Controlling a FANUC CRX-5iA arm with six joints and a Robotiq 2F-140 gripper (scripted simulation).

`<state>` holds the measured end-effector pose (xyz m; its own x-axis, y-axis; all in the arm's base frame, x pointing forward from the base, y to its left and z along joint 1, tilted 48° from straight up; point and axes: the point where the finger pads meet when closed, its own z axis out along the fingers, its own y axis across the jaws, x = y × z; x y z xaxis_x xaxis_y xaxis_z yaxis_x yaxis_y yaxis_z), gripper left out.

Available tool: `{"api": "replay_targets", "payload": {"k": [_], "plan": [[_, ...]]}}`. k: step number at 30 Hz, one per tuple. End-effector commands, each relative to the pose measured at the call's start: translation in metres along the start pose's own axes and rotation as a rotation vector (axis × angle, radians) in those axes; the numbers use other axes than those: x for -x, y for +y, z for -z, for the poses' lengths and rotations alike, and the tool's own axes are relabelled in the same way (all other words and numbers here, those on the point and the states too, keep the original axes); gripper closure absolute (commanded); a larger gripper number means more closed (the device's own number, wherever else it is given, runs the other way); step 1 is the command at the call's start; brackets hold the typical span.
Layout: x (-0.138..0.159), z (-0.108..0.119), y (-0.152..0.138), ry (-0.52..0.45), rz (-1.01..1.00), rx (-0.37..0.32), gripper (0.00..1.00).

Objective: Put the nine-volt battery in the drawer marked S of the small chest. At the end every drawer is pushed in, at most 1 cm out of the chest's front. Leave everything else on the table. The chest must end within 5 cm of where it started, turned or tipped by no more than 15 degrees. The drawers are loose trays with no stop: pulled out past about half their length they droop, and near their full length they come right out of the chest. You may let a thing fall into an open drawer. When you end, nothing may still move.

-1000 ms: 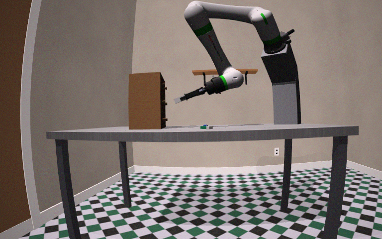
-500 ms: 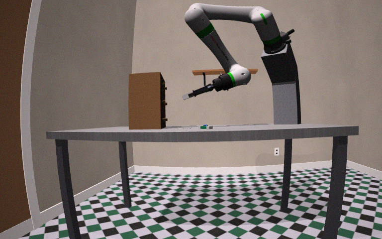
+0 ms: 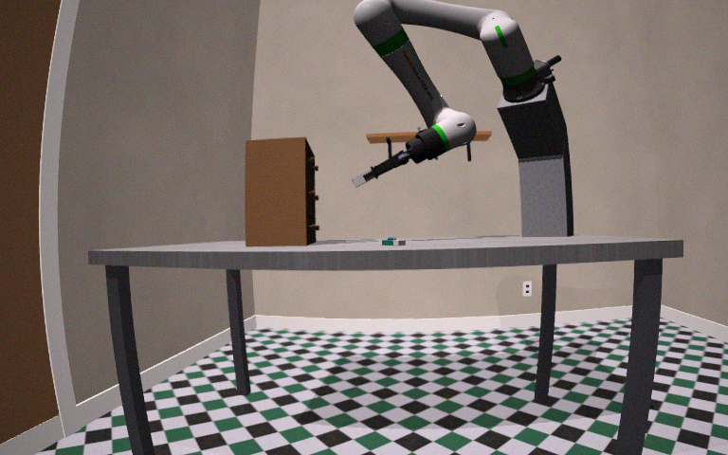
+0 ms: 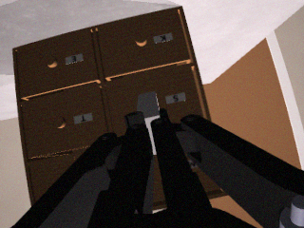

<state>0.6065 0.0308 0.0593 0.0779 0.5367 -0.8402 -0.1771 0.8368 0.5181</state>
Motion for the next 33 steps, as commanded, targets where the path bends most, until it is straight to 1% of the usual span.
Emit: {"api": "replay_targets", "payload": {"k": [1,2,4,8,17,19,20,25,33], "plan": [[0.005,0.015,-0.001,0.149,-0.003,0.004,1.00],[0.005,0.015,-0.001,0.149,-0.003,0.004,1.00],[0.008,0.023,0.001,0.236,-0.008,0.009,1.00],[0.013,0.047,0.001,0.434,-0.005,0.007,1.00],[0.028,0.094,-0.001,0.647,0.016,-0.006,1.00],[0.028,0.094,-0.001,0.647,0.016,-0.006,1.00],[0.029,0.098,-0.001,0.706,0.018,-0.007,1.00],[0.036,0.115,-0.004,0.802,0.029,-0.018,1.00],[0.038,0.119,-0.007,0.977,0.025,-0.012,1.00]]}}
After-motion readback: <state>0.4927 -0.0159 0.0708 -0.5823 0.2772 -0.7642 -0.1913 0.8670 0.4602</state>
